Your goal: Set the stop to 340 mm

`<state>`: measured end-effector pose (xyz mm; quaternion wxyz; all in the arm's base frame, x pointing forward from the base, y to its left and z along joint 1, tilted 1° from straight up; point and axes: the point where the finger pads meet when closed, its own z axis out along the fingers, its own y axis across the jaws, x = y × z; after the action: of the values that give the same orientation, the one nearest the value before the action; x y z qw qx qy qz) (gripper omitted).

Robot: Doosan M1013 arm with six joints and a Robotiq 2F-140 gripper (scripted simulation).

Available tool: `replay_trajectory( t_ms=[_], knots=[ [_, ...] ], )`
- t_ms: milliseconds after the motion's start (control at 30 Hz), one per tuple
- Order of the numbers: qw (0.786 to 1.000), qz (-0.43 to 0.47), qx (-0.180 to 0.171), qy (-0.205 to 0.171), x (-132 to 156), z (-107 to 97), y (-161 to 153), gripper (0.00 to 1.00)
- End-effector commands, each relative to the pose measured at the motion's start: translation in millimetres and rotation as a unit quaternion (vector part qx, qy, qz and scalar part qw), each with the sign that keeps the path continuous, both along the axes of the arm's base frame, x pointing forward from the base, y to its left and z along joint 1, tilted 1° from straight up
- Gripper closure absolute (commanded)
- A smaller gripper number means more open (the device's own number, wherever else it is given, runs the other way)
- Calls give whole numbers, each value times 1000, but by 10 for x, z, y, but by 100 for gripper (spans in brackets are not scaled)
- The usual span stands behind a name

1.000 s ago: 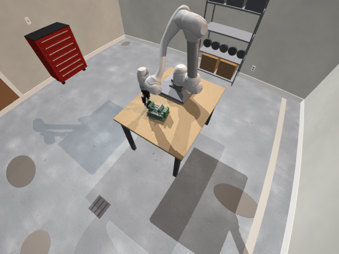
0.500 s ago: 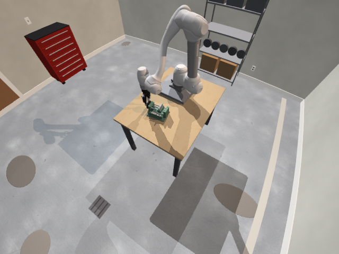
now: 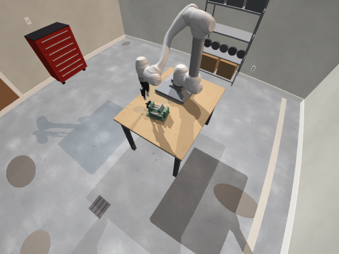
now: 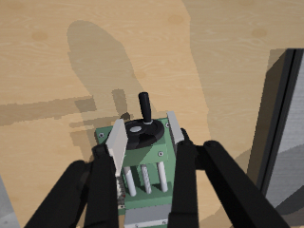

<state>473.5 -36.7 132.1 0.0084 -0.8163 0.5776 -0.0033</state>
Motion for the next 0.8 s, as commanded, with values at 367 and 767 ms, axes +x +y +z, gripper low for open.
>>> replay_trajectory(
  t_ms=[367, 767],
  knots=[
    [1000, 0, 0, -1, 1, 110, -11, 67],
    [1000, 0, 0, -1, 35, 213, 114, 67]
  ],
)
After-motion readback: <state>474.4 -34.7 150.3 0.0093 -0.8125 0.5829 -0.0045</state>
